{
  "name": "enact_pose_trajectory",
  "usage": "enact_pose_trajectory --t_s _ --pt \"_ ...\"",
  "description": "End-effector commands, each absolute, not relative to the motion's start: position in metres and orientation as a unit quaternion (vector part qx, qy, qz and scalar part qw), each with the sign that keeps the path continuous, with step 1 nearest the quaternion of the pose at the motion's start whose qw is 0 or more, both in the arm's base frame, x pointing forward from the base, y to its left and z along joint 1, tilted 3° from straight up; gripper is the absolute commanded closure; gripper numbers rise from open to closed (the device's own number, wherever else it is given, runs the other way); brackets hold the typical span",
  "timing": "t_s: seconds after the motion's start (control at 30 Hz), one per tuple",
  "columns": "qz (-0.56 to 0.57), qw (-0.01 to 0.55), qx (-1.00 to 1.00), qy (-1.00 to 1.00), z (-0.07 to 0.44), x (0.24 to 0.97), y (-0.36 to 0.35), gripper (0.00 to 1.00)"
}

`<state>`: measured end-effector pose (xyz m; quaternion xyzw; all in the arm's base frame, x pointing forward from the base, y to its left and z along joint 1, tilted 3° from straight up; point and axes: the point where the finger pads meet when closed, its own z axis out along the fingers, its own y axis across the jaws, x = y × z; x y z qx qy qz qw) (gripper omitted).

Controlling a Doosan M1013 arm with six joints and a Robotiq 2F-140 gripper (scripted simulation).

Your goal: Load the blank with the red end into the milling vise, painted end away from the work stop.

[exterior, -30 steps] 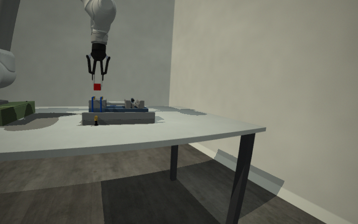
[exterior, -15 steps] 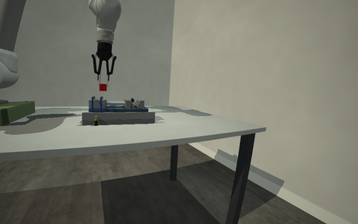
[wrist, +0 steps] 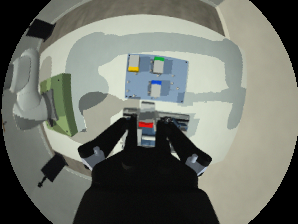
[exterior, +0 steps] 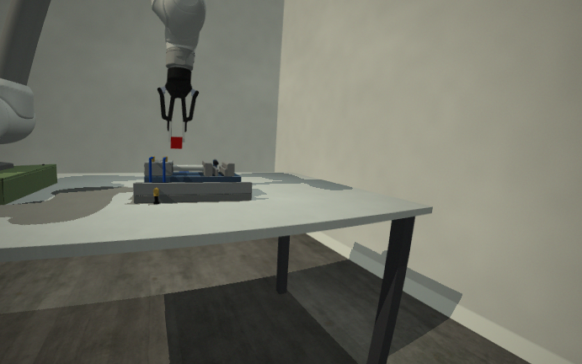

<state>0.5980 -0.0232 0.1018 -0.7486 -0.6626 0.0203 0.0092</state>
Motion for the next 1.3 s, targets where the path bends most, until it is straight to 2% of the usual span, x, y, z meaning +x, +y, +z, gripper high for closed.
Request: enact_pose_trajectory --t_s 0.0,1.27 --pt "0.020 0.009 -0.749 -0.663 0.102 0.603 -0.030 1.00" --pt "0.020 0.009 -0.749 -0.663 0.097 0.666 -0.115 1.00"
